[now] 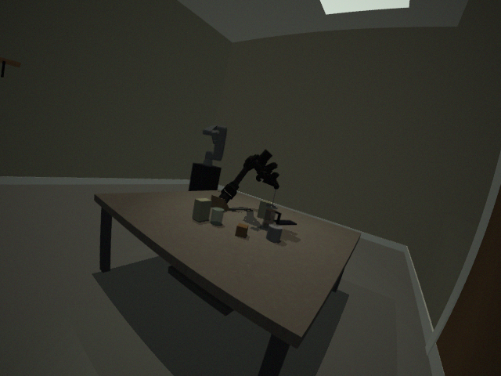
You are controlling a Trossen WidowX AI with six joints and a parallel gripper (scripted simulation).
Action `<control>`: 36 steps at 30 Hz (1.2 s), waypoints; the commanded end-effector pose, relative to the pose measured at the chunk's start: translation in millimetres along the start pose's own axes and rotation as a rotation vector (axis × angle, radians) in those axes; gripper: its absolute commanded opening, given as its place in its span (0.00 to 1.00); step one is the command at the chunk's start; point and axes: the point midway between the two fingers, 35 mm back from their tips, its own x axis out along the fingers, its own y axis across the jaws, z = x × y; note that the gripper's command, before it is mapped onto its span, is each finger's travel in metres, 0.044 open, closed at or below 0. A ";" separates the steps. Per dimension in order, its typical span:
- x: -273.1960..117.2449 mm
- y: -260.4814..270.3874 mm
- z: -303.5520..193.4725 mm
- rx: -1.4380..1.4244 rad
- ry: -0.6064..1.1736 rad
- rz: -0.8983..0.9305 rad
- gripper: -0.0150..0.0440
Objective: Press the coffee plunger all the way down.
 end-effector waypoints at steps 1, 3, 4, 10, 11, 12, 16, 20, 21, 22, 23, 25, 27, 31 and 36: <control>0.1 -0.2 0.1 0.005 -0.001 -0.001 0.45; 0.1 -0.2 0.1 0.005 -0.001 -0.001 0.45; 0.1 -0.2 0.1 0.005 -0.001 -0.001 0.45; 3.7 -0.8 -4.1 0.004 0.000 -0.001 0.45; 4.7 -0.9 -5.4 0.004 0.000 -0.001 0.45; 5.7 -1.1 -6.6 0.004 0.000 -0.001 0.45; 9.8 -1.7 -11.8 0.004 0.001 -0.002 0.45; 13.8 -2.2 -17.0 0.004 0.001 -0.002 0.45; 14.8 -2.3 -18.3 0.004 0.001 -0.002 0.45; 15.8 -2.5 -19.6 0.004 0.001 -0.002 0.45; 16.8 -2.6 -20.9 0.004 0.001 -0.002 0.45; 18.8 -2.8 -23.5 0.004 0.001 -0.002 0.45; 20.7 -2.9 -26.1 0.004 0.002 -0.002 0.45; 24.6 -3.2 -31.4 0.003 0.002 -0.002 0.45; 29.4 -3.4 -38.3 0.004 0.002 -0.002 0.45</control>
